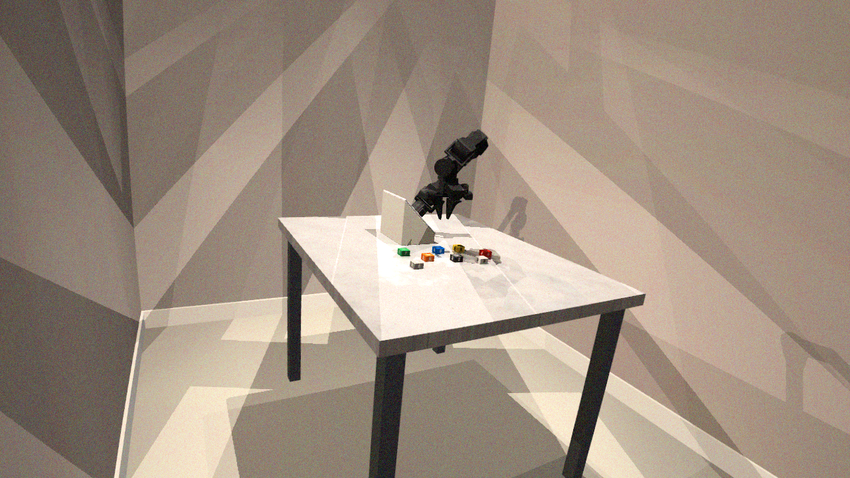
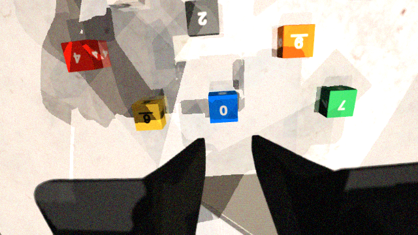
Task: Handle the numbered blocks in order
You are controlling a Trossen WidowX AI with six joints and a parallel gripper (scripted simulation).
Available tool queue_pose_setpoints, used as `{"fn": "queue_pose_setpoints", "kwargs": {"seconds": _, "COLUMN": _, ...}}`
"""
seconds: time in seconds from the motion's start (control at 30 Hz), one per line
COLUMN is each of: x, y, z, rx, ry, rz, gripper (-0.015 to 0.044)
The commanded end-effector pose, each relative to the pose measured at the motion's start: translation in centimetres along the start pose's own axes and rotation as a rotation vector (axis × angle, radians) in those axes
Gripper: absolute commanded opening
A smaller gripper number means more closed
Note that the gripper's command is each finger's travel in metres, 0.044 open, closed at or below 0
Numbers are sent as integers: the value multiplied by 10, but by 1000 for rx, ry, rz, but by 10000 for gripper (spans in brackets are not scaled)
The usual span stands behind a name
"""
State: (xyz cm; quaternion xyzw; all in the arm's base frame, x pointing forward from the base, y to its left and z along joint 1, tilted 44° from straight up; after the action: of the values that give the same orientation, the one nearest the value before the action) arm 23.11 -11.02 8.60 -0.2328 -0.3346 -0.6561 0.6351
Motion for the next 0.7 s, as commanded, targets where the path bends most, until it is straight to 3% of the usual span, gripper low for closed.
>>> {"fn": "queue_pose_setpoints", "kwargs": {"seconds": 0.0, "x": 1, "y": -1, "z": 0, "rx": 4, "ry": 0, "rz": 9, "gripper": 120}}
{"fn": "queue_pose_setpoints", "kwargs": {"seconds": 0.13, "x": 2, "y": 6, "z": -1, "rx": 6, "ry": -3, "rz": 10, "gripper": 120}}
{"fn": "queue_pose_setpoints", "kwargs": {"seconds": 0.37, "x": 2, "y": 80, "z": -7, "rx": 10, "ry": -3, "rz": 6, "gripper": 120}}
{"fn": "queue_pose_setpoints", "kwargs": {"seconds": 0.5, "x": 1, "y": 87, "z": -6, "rx": 8, "ry": -1, "rz": 5, "gripper": 120}}
{"fn": "queue_pose_setpoints", "kwargs": {"seconds": 0.57, "x": -10, "y": 88, "z": -7, "rx": 8, "ry": -1, "rz": 5, "gripper": 172}}
{"fn": "queue_pose_setpoints", "kwargs": {"seconds": 0.67, "x": -56, "y": 89, "z": -7, "rx": 8, "ry": -1, "rz": 4, "gripper": 251}}
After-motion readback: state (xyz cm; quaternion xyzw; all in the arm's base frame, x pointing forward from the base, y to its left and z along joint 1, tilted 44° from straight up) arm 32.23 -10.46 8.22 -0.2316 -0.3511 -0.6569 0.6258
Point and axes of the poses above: the point midway between the two fingers, 35 mm back from their tips, its own x axis back along the fingers, its own z axis across the jaws, y = z × x, the point moved 4 cm from there along x, back along the fingers, and after that the axes turned 11 degrees about x, right-handed, at the moved point
